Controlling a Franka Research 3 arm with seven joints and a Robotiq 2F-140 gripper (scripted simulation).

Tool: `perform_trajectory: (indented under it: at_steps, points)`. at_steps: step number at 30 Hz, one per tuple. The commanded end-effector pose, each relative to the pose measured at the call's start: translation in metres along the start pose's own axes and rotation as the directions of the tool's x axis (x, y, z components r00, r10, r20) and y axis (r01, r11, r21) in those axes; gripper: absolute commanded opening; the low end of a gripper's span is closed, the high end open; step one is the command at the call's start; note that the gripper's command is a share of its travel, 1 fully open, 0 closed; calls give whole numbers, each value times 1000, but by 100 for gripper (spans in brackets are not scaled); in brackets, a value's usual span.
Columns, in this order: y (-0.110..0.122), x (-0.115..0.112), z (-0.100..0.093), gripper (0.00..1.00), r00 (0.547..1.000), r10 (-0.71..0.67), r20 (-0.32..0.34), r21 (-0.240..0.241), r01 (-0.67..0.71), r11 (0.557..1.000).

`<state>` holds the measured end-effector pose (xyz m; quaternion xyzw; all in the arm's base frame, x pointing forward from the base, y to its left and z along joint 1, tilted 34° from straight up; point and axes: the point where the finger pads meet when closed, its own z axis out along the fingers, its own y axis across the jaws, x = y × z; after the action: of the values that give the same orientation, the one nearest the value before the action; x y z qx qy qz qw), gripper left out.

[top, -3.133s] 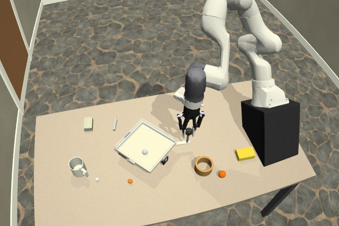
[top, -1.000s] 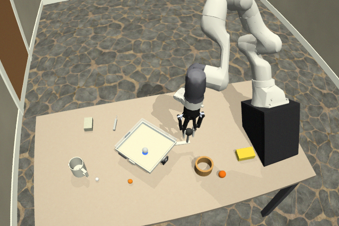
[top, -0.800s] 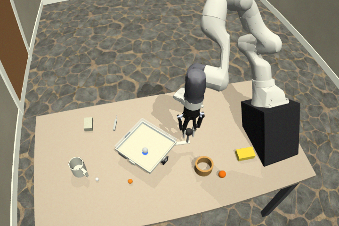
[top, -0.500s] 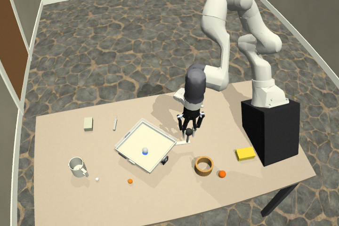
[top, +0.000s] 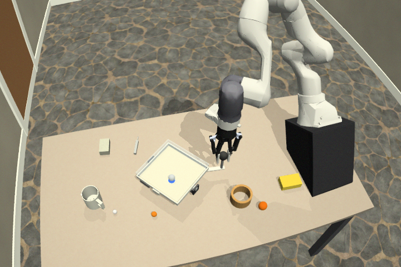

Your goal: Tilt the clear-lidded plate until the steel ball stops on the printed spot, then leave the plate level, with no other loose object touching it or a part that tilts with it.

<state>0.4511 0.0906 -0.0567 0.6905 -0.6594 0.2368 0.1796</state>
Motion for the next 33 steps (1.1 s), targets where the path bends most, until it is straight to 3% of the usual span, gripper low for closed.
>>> perform_trajectory:
  at_steps: [1,33]
  points:
    - [-2,-8,-5,0,1000,-1,13,8,0,1000]
    - [0,3,1,0,1000,-1,13,8,0,1000]
